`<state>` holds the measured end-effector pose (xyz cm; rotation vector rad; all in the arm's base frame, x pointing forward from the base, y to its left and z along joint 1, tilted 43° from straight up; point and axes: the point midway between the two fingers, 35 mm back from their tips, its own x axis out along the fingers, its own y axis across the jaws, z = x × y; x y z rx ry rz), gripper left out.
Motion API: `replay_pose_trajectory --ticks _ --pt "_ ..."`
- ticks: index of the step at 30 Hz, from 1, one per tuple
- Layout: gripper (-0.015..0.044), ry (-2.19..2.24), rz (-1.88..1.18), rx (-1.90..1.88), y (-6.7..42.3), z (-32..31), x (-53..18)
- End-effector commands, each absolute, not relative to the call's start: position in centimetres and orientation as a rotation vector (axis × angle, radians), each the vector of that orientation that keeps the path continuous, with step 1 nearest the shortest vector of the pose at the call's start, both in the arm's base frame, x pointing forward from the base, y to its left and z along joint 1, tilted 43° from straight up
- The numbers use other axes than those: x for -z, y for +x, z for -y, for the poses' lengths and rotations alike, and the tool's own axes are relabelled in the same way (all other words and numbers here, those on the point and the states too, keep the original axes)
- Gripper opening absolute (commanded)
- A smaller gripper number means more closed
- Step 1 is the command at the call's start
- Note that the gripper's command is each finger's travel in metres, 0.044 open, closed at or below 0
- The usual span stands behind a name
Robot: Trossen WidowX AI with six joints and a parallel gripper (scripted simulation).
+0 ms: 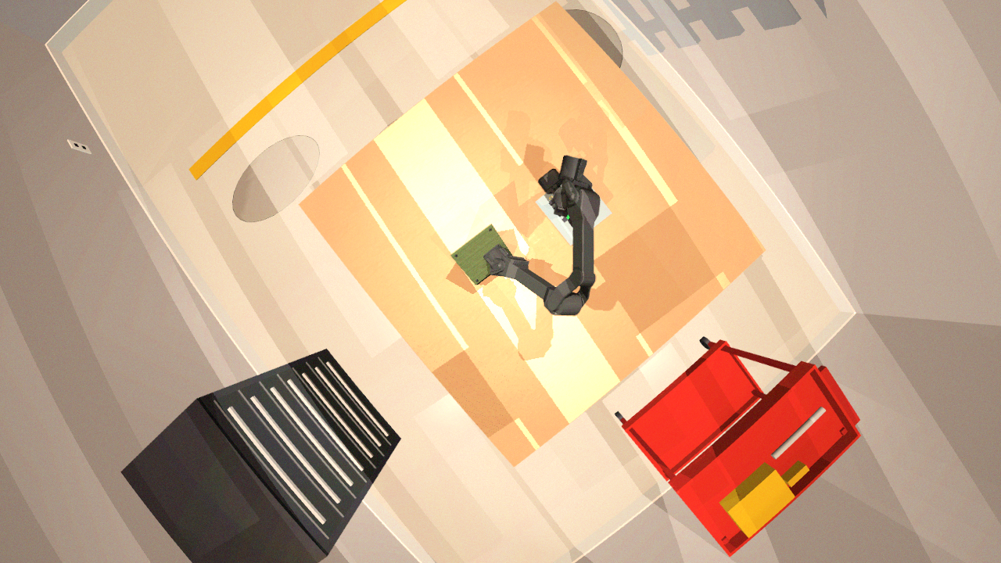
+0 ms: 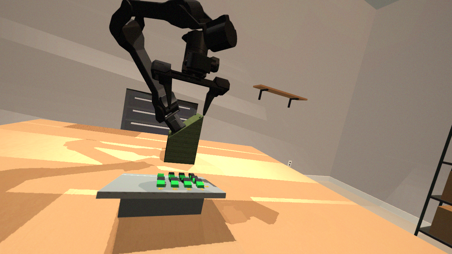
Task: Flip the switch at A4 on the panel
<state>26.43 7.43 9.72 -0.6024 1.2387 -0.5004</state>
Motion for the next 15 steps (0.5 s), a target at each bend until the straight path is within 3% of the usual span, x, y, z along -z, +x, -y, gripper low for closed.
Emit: replay_pose_trajectory --ticks 1,8,15 --pt "0.0374 -0.602 -1.239 0.499 26.6 -7.3 -9.6" --pt "0.019 -0.624 -1.221 0.478 32.1 -0.5 -6.9" --pt "0.0006 -0.63 -1.212 0.478 32.8 0.9 -6.1"
